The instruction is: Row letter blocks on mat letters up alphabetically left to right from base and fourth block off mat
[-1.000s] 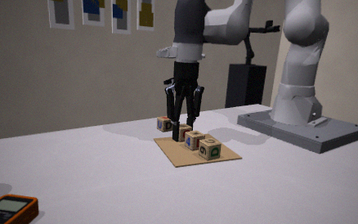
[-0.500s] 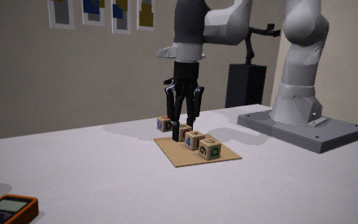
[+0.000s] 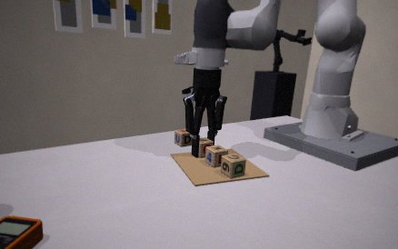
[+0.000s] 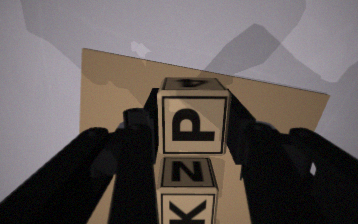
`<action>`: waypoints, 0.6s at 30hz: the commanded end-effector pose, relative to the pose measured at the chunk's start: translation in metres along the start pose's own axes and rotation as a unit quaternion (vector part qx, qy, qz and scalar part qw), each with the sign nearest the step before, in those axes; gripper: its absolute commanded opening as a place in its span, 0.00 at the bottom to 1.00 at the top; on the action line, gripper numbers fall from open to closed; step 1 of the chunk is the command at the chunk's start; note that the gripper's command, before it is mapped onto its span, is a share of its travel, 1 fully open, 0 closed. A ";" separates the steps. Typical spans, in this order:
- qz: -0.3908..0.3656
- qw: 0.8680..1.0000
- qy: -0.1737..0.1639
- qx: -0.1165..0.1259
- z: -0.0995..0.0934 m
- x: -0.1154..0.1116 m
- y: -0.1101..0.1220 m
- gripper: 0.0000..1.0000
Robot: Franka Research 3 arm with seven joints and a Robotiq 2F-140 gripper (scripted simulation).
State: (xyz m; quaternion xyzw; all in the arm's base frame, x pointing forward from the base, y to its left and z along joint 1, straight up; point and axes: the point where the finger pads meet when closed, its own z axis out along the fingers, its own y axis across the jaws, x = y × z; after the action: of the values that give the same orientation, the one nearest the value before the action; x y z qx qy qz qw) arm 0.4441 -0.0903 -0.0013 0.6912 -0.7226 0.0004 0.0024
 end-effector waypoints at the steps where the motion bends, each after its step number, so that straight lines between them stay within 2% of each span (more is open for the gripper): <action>1: 0.002 1.000 0.000 0.002 -0.001 0.000 -0.002 0.35; 18: 0.002 1.000 0.000 0.002 -0.001 0.000 -0.002 0.44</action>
State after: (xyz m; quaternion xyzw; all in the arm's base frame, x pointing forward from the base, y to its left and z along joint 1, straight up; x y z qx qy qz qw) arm 0.4442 -0.0902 -0.0012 0.6912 -0.7226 0.0005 0.0022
